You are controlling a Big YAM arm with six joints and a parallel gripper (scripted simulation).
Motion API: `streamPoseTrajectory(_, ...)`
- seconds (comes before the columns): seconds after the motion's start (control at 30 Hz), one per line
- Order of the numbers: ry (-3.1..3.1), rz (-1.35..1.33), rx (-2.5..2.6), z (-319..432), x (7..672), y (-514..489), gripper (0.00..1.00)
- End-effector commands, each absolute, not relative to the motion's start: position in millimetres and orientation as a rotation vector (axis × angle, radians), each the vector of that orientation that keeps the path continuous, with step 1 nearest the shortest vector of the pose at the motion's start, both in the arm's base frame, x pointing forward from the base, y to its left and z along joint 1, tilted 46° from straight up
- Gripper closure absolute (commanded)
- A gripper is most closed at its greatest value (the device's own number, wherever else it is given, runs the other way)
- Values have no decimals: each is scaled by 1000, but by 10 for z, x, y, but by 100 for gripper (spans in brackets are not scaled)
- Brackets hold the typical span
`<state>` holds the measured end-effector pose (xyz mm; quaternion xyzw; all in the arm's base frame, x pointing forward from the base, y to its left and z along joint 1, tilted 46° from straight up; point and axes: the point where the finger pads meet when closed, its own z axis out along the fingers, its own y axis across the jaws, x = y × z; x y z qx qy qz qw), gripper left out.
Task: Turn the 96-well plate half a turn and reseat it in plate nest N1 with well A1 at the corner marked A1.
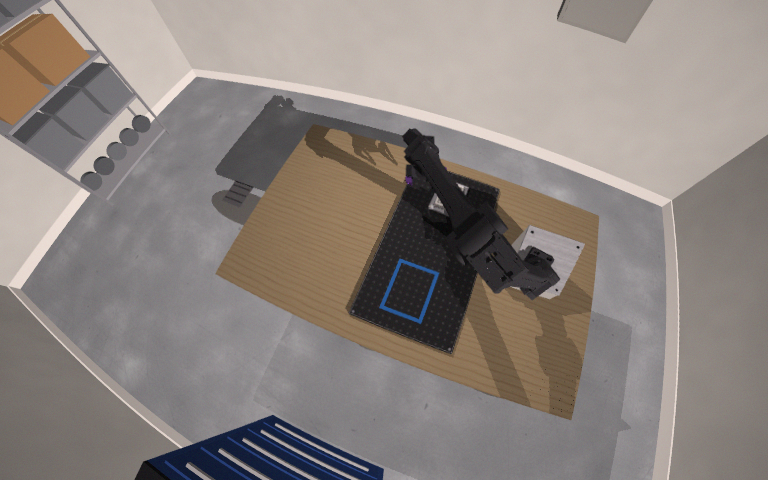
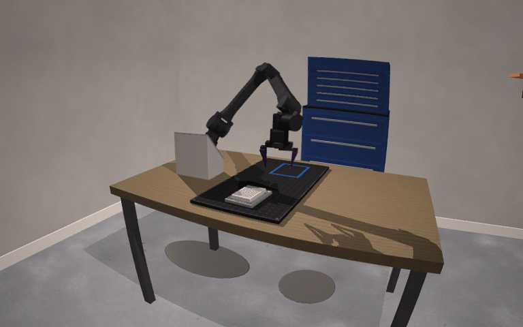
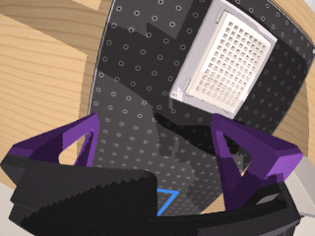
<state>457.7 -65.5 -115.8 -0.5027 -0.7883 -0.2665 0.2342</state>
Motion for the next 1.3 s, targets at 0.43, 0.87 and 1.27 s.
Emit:
streamPoseTrajectory(0.43, -1841, -663, -1650, -1566, 3986, -1018, 0)
streamPoseTrajectory(0.87, -1817, -662, -1710, -1642, 3775, -1198, 0)
streamPoseTrajectory(1.27, -1840, -660, -1695, -1612, 3888, -1186, 0)
